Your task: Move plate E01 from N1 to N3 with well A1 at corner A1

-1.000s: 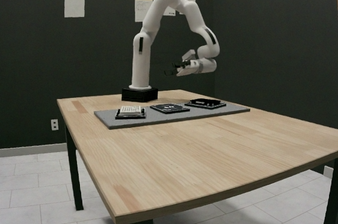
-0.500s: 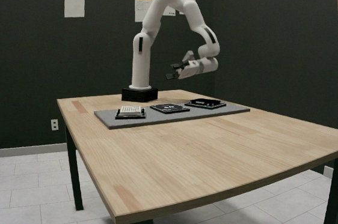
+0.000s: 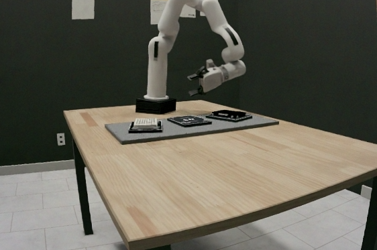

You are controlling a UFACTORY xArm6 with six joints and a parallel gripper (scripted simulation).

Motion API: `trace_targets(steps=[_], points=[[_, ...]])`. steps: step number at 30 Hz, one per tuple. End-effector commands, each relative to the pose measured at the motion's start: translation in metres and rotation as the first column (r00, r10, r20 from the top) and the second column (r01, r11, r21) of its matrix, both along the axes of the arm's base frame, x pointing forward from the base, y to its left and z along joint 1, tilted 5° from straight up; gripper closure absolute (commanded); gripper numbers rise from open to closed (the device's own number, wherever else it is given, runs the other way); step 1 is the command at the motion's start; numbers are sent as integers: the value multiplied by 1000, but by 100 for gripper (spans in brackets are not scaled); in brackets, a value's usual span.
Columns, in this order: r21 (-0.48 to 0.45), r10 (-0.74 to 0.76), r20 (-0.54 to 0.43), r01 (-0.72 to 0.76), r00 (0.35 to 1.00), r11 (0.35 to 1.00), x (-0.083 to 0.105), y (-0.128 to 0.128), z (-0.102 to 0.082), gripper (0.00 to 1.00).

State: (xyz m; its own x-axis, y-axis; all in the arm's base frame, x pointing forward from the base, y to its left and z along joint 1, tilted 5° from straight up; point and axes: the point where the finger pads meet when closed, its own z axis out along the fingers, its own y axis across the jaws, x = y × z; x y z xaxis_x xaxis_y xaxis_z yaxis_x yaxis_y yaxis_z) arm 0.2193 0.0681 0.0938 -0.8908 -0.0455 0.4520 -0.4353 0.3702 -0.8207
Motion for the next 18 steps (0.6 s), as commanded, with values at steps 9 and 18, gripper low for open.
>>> trace_targets(steps=[9,18], points=[[129,-211,259,183,943,975,3,10,-13,0],[249,-408,427,329,807,911,10,23,-25,0]])
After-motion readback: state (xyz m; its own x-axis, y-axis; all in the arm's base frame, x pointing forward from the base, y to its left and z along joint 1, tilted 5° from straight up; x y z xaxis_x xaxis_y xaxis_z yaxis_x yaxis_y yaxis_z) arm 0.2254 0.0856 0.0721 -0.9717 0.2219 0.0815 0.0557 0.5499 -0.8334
